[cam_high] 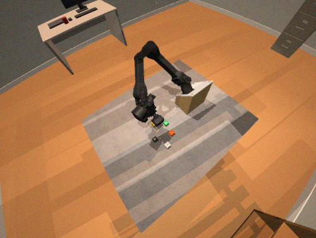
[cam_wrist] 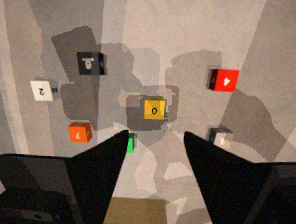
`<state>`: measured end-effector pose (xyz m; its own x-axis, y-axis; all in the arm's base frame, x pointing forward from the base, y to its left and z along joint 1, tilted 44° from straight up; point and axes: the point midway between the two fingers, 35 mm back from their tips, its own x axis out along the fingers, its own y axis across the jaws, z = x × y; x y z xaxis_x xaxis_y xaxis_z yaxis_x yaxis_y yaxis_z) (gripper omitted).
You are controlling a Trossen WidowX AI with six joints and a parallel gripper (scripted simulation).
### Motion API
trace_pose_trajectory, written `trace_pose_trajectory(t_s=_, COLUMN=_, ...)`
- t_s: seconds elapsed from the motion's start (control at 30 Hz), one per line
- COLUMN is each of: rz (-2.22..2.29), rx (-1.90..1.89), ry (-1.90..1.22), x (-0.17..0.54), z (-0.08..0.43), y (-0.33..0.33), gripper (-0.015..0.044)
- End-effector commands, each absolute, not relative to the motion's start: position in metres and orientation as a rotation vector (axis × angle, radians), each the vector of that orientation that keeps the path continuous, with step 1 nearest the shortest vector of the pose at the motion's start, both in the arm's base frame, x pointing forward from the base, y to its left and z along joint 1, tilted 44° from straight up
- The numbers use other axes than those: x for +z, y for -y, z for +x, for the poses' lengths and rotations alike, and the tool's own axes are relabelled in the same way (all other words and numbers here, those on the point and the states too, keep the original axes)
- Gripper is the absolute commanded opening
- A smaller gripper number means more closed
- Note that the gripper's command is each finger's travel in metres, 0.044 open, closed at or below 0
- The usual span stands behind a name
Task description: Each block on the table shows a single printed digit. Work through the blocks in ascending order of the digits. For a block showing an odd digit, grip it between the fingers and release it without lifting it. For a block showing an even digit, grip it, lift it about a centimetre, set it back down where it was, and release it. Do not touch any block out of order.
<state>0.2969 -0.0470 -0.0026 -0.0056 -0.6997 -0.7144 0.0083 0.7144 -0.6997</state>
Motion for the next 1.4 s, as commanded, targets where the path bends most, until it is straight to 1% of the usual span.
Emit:
trace_pose_trajectory(t_s=0.0, rz=-0.586, rx=-0.618, ry=-1.479, x=0.015, z=0.296, y=0.032, gripper=0.0138)
trace_pose_trajectory(t_s=0.03, rz=-0.586, rx=-0.618, ry=-1.479, x=0.015, z=0.296, y=0.032, gripper=0.0120)
trace_pose_trajectory(t_s=0.37, rz=-0.586, rx=-0.617, ry=-1.480, x=0.017, z=0.296, y=0.033, gripper=0.0120)
trace_pose_trajectory(t_s=0.53, rz=-0.580, rx=-0.609, ry=-1.482, x=0.057, z=0.277, y=0.073, gripper=0.0120)
trace_pose_trajectory(t_s=0.73, rz=-0.590, rx=-0.619, ry=-1.481, x=0.101, z=0.236, y=0.120, gripper=0.0120)
trace_pose_trajectory(t_s=0.93, rz=-0.592, rx=-0.621, ry=-1.481, x=0.105, z=0.230, y=0.124, gripper=0.0120)
trace_pose_trajectory(t_s=1.0, rz=-0.590, rx=-0.620, ry=-1.482, x=0.097, z=0.232, y=0.132, gripper=0.0172)
trace_pose_trajectory(t_s=1.17, rz=-0.594, rx=-0.623, ry=-1.481, x=0.050, z=0.230, y=0.179, gripper=0.0304)
trace_pose_trajectory(t_s=1.27, rz=-0.595, rx=-0.624, ry=-1.480, x=0.048, z=0.229, y=0.181, gripper=0.0383)
trace_pose_trajectory(t_s=1.3, rz=-0.595, rx=-0.624, ry=-1.480, x=0.048, z=0.229, y=0.181, gripper=0.0400)
trace_pose_trajectory(t_s=1.37, rz=-0.595, rx=-0.624, ry=-1.480, x=0.048, z=0.229, y=0.182, gripper=0.0400)
